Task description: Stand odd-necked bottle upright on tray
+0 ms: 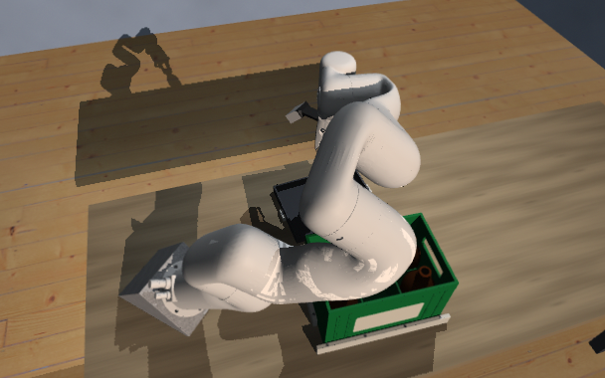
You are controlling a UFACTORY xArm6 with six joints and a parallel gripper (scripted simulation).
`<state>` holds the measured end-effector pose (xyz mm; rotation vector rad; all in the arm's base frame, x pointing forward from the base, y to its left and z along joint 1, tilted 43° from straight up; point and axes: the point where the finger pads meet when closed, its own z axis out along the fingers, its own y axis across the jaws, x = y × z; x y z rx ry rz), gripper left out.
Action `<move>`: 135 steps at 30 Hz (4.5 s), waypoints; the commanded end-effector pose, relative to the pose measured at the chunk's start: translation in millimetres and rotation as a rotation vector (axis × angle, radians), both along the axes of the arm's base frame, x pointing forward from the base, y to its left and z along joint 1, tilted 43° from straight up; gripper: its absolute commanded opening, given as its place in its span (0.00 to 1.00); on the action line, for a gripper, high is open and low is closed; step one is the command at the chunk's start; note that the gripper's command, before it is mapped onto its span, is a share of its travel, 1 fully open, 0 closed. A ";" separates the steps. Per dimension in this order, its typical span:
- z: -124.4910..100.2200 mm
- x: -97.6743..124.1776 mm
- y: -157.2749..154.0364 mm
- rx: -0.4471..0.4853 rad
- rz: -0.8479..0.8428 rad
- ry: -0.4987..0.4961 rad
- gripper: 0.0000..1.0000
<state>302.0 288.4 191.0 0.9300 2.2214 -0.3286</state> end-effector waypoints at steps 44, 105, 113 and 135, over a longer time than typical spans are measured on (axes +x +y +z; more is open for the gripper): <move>-3.7 3.5 -1.7 0.003 0.002 -0.001 0.00; -16.4 12.7 -9.5 0.003 0.002 -0.001 0.00; -16.4 12.7 -9.5 0.003 0.002 -0.001 0.00; -16.4 12.7 -9.5 0.003 0.002 -0.001 1.00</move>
